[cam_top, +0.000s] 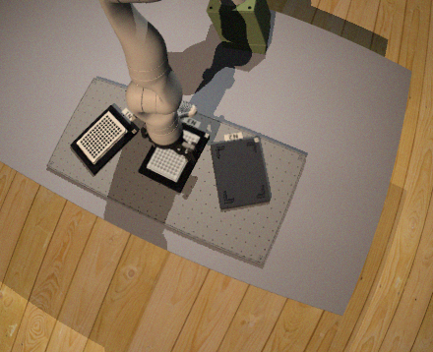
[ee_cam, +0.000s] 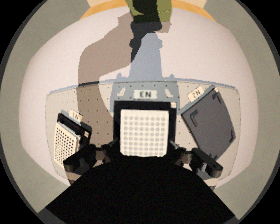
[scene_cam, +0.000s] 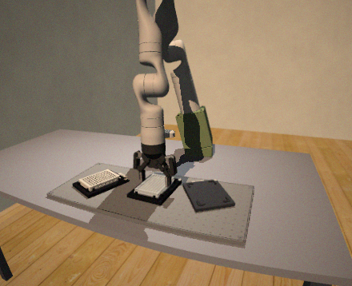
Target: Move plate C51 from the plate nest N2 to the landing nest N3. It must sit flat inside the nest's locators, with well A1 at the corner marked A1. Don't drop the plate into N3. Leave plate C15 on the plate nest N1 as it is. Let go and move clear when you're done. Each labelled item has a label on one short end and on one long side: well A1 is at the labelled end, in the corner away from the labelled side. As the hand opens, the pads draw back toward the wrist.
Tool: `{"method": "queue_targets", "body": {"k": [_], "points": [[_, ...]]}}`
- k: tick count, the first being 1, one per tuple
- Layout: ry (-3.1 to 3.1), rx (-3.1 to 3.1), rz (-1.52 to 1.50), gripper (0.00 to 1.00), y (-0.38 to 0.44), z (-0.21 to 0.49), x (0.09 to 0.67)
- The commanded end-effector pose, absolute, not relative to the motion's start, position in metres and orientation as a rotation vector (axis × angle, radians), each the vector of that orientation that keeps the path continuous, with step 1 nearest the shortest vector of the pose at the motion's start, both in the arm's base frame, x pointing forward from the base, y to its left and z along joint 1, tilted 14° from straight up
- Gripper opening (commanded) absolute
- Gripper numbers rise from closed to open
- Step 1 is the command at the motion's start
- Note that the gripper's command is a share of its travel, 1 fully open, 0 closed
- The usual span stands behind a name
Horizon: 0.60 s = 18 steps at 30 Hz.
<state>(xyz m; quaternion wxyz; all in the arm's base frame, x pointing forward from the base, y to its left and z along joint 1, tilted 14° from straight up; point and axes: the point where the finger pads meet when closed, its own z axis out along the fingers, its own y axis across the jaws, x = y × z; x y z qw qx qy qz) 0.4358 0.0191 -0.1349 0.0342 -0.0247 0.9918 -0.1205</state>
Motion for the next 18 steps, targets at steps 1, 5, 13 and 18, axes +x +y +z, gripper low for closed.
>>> {"method": "queue_targets", "body": {"k": [1,5,13,18], "points": [[3.048,-0.076,-0.369,1.00,0.019,-0.134,0.436],[3.048,-0.076,-0.369,1.00,0.019,-0.134,0.436],[3.048,-0.076,-0.369,1.00,0.021,-0.127,0.436],[3.048,-0.076,-0.369,1.00,0.023,-0.121,0.436]]}}
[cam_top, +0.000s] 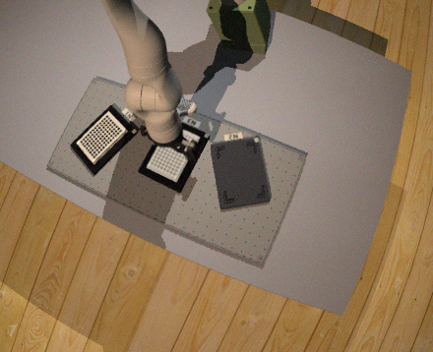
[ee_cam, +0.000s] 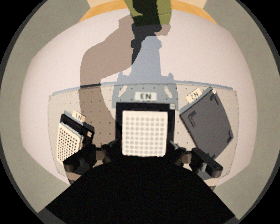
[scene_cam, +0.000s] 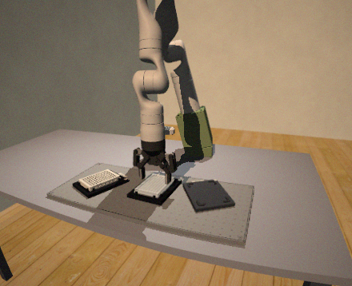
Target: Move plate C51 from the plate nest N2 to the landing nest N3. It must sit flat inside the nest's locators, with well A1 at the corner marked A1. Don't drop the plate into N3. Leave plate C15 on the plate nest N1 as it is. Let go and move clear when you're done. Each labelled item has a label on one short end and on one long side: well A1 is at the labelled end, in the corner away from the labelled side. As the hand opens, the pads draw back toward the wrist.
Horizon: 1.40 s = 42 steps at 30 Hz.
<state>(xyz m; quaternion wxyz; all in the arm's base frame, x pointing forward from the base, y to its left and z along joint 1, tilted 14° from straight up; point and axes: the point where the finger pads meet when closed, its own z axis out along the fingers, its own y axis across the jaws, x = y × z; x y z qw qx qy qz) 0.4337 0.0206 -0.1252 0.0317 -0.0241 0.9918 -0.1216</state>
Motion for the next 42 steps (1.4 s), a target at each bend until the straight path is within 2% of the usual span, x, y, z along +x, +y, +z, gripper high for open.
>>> {"method": "queue_targets", "body": {"k": [1,42], "points": [[3.048,-0.076,-0.369,1.00,0.024,-0.119,0.436],[3.049,-0.076,-0.369,1.00,0.030,-0.092,0.434]]}}
